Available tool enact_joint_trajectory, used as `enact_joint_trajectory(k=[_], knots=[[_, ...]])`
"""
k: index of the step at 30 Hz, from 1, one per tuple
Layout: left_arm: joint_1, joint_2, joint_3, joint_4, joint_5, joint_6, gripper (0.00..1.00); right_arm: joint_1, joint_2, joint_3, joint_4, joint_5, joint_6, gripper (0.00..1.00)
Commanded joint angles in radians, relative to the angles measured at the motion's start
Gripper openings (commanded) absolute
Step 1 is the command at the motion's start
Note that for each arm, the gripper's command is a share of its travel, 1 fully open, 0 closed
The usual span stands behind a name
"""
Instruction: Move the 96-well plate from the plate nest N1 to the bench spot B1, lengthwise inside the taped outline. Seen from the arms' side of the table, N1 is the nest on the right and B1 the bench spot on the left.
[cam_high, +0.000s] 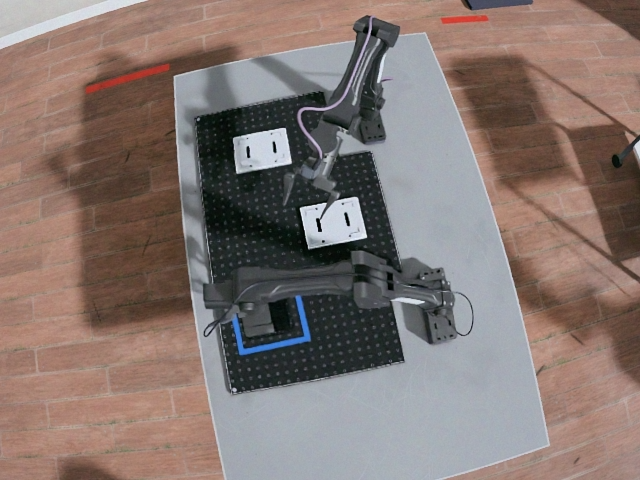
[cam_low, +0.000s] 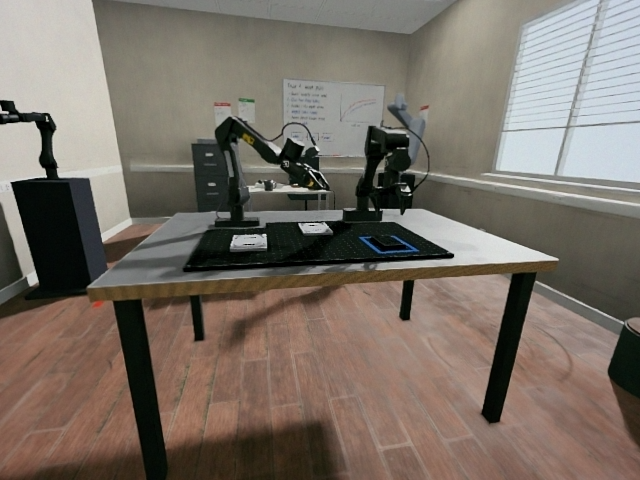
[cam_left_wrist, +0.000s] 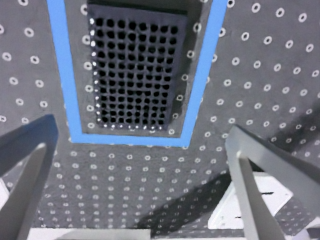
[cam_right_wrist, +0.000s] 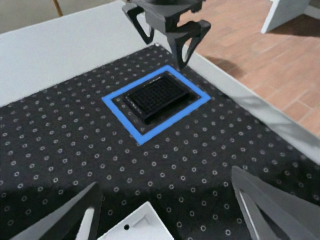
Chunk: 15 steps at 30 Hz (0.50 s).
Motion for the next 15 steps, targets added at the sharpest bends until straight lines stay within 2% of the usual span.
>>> enact_joint_trajectory(k=[1,6,10,12,15], knots=[[0.015,-0.001,0.025,-0.065,0.002,0.006,1.00,0.009,-0.010,0.008,0.016,-0.007,-0.006,1.00],[0.007,-0.030,-0.016,0.032,-0.021,0.026,1.00,0.009,-0.010,0.008,0.016,-0.007,-0.006,1.00],[-0.004,-0.104,-0.119,0.167,-0.045,0.061,1.00,0.009,-0.010,0.008,0.016,-0.007,-0.006,1.00],[-0.004,-0.104,-0.119,0.167,-0.045,0.061,1.00,0.009,-0.010,0.008,0.016,-0.007,-0.006,1.00],[-0.010,-0.210,-0.276,0.306,-0.064,0.099,1.00,0.009,-0.010,0.008,0.016,-0.007,-0.006,1.00]])
